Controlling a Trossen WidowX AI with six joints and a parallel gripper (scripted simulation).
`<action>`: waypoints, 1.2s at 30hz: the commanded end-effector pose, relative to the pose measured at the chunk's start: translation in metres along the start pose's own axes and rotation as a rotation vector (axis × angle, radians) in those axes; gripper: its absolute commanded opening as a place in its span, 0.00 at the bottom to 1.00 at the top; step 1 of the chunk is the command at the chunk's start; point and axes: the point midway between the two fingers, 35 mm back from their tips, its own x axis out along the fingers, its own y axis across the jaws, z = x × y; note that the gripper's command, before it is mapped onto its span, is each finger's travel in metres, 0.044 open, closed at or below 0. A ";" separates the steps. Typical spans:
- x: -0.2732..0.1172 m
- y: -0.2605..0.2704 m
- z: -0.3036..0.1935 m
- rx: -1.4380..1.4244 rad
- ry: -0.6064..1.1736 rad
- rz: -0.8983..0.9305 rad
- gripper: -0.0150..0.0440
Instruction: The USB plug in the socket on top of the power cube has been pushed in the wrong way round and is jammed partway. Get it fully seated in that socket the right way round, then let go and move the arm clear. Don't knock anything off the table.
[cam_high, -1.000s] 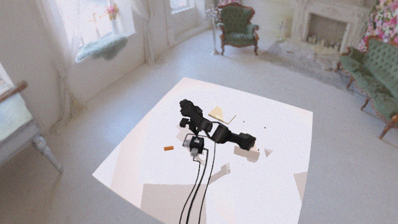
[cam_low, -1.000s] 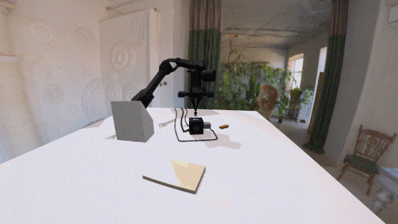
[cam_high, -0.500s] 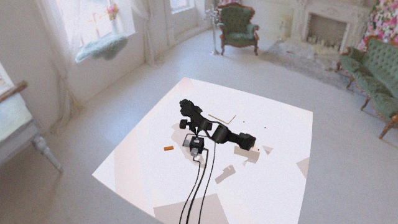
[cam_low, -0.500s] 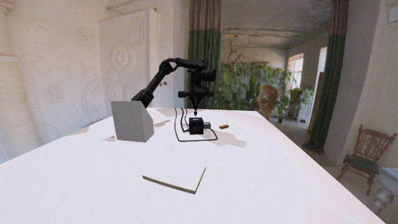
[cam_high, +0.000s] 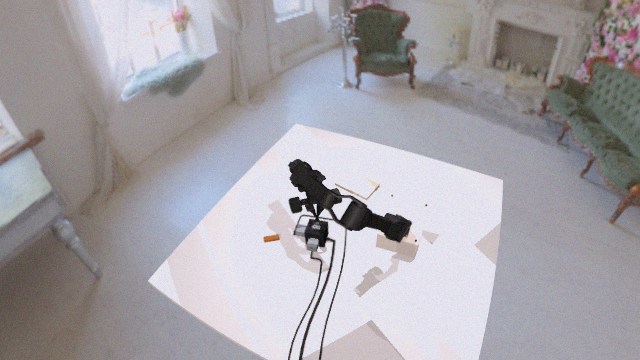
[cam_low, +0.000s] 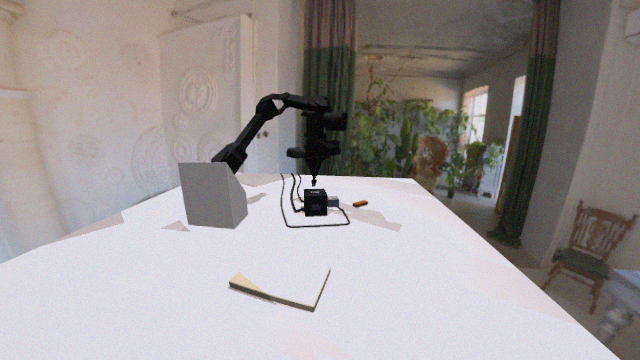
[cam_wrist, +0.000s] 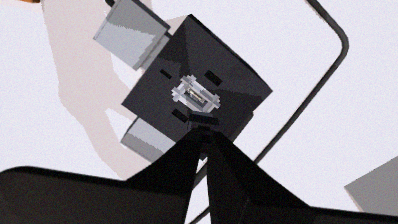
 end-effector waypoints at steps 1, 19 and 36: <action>0.000 0.000 0.000 -0.093 0.000 -0.001 0.25; 0.000 0.000 0.000 -0.564 0.000 0.000 0.25; 0.000 0.000 0.000 -1.009 0.000 0.000 0.25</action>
